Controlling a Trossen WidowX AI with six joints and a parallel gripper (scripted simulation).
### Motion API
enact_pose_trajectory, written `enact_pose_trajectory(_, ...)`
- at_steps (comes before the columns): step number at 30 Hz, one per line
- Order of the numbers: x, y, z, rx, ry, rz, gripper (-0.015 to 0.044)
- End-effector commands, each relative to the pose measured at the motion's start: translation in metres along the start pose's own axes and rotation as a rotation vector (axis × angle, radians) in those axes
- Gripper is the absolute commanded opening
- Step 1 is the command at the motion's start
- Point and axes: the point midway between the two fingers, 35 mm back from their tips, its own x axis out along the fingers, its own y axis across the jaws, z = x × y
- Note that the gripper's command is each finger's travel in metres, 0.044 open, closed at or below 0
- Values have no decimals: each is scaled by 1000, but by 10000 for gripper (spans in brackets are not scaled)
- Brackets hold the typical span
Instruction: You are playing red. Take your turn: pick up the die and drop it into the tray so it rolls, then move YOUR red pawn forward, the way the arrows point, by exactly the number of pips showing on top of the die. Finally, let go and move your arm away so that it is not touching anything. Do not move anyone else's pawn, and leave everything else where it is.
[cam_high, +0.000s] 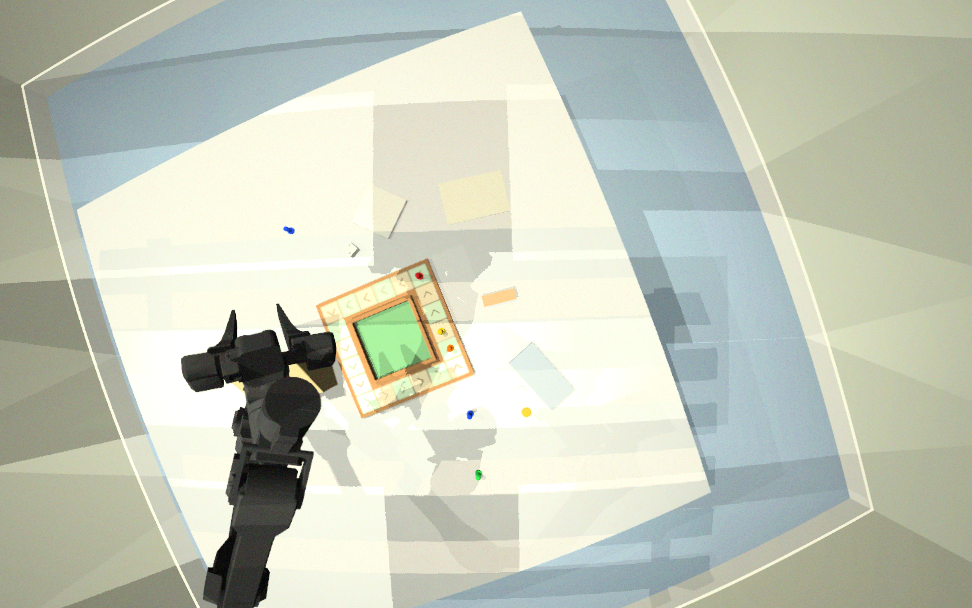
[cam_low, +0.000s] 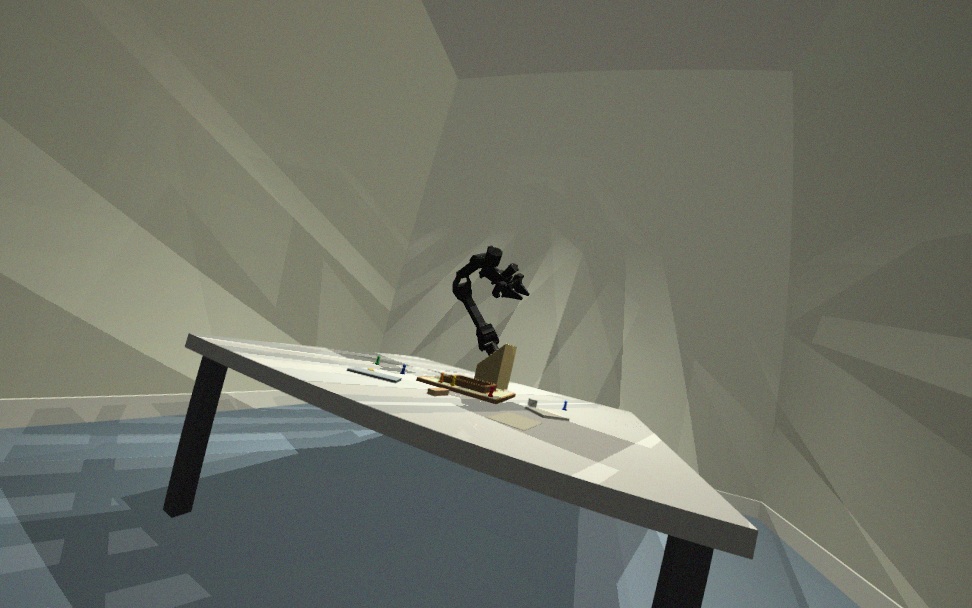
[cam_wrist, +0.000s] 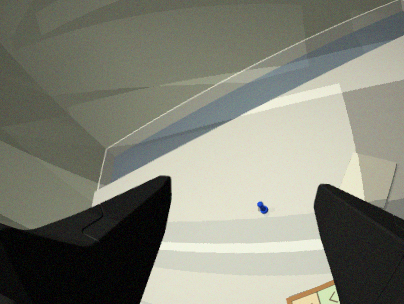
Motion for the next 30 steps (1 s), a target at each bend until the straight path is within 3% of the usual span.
enact_pose_trajectory(1,43,-33,0,127,135,-98,275)
enact_pose_trajectory(10,144,-105,-28,350,415,-372,275)
enact_pose_trajectory(20,240,-164,-102,495,666,-740,275)
enact_pose_trajectory(24,262,-176,-138,509,727,-871,275)
enact_pose_trajectory(30,263,-177,-140,510,729,-877,275)
